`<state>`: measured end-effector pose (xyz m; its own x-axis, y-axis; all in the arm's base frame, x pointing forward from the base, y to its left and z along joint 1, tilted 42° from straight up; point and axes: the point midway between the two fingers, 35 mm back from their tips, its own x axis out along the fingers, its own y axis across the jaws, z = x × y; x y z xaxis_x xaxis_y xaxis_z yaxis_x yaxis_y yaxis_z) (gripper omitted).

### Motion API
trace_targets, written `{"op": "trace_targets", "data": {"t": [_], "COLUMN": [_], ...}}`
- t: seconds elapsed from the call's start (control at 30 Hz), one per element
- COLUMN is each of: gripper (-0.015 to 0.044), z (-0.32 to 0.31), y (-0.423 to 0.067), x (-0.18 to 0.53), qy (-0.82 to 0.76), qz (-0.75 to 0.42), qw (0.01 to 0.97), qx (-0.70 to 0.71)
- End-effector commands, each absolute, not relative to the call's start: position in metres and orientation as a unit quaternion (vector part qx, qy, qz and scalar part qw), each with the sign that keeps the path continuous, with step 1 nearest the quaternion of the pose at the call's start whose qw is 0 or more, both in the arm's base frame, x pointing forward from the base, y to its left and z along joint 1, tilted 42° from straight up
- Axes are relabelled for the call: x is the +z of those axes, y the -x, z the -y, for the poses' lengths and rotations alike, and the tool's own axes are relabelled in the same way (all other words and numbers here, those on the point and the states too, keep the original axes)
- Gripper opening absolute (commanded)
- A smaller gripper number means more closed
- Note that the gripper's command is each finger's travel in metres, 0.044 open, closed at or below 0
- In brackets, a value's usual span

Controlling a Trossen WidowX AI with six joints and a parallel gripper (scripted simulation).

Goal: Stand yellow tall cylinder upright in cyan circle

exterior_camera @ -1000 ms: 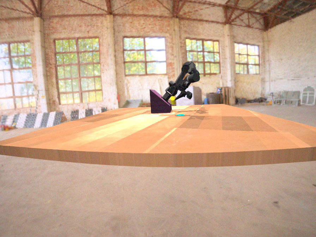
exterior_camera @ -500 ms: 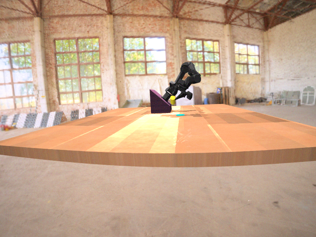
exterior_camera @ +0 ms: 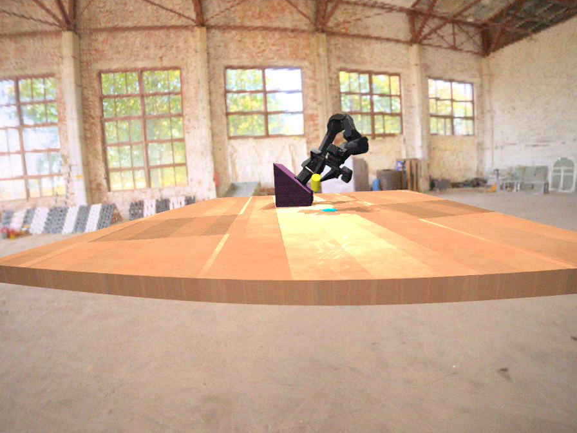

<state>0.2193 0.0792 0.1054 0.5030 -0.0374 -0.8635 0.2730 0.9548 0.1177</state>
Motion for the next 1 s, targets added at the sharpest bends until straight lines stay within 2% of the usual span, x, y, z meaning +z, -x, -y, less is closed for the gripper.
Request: {"op": "trace_targets", "data": {"t": [0.0, 0.97], "gripper": [0.0105, 0.0105], "z": [-0.078, -0.0808], "y": [-0.2188, -0.2198], "x": [0.105, 0.1138], "qy": [-0.123, -0.155], "qz": [-0.478, -0.388], "qw": [0.864, 0.901], "qx": [-0.097, -0.114]}}
